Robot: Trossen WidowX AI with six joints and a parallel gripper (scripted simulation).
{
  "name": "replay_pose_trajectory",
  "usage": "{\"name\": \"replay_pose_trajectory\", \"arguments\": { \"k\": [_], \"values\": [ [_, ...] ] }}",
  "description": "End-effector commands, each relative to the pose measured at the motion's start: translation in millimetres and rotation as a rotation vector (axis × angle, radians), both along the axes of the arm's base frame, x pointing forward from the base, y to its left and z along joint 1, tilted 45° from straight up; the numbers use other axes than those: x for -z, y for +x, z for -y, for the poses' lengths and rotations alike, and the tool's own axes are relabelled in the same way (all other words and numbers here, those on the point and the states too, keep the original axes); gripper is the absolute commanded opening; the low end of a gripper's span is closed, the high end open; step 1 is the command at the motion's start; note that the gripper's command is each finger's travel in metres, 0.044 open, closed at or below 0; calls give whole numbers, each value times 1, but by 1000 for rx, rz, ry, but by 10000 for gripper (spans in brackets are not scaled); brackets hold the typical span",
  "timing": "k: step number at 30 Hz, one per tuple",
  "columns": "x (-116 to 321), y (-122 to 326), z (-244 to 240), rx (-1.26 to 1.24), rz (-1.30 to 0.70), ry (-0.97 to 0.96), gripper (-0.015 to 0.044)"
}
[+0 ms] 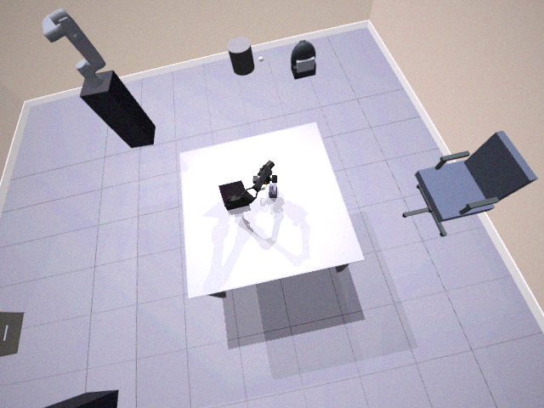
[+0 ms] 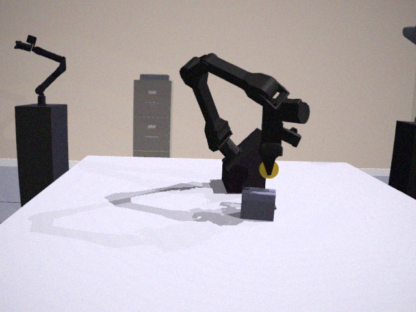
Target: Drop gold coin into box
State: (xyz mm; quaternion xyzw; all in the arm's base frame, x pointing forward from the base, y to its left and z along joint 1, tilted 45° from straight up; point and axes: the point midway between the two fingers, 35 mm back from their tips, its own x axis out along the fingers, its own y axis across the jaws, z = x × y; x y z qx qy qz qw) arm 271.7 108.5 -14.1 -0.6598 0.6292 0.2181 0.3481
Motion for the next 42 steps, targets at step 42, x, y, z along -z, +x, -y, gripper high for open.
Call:
{"name": "replay_pose_trajectory", "arguments": {
  "k": [42],
  "values": [
    [-21,45,23,-2,1,-10,0]
  ]
}}
